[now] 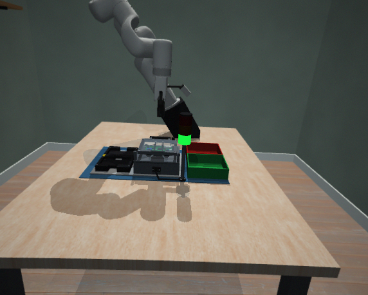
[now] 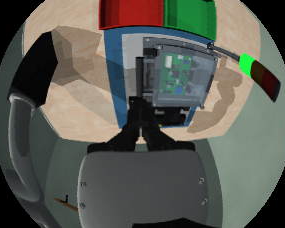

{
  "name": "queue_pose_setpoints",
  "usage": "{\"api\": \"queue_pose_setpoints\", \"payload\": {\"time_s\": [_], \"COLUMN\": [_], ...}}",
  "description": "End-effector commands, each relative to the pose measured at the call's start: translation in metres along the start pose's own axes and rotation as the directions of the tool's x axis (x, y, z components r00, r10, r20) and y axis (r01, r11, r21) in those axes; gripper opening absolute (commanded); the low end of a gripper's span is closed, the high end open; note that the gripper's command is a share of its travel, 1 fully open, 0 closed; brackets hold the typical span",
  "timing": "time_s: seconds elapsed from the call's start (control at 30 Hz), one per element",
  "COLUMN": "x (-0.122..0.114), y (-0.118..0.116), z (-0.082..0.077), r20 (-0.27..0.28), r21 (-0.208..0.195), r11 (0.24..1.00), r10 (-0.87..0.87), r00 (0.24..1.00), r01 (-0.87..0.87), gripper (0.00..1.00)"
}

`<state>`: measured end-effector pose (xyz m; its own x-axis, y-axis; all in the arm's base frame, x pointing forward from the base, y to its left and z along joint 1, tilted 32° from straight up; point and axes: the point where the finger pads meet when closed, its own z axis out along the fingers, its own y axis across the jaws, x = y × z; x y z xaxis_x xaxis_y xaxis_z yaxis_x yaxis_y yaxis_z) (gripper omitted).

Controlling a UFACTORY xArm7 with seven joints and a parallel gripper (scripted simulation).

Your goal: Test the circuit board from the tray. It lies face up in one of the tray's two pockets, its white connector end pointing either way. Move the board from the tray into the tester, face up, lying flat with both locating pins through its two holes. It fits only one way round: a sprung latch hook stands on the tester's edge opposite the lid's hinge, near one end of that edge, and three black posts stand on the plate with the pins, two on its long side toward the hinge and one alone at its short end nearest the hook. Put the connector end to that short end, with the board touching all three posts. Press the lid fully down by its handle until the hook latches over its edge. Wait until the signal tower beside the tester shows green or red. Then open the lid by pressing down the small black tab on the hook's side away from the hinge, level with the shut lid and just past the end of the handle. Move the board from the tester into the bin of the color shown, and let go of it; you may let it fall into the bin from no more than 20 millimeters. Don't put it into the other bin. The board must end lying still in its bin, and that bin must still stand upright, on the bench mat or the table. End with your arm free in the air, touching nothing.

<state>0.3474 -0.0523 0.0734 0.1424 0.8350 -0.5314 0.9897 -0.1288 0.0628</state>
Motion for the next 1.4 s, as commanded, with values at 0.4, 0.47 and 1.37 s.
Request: {"api": "queue_pose_setpoints", "payload": {"time_s": [0.4,0.47,1.37], "x": [0.0006,0.0006,0.0006], "y": [0.0011,0.0011,0.0011], "z": [-0.0015,-0.0015,-0.0015], "r20": [-0.002,-0.002,-0.003], "r21": [-0.003,-0.003,-0.001], "r11": [0.998,0.995,0.682], "r10": [0.067,0.102,0.731], "r00": [0.998,0.995,0.682], "r01": [-0.067,-0.102,-0.731], "gripper": [0.00,0.00,0.00]}}
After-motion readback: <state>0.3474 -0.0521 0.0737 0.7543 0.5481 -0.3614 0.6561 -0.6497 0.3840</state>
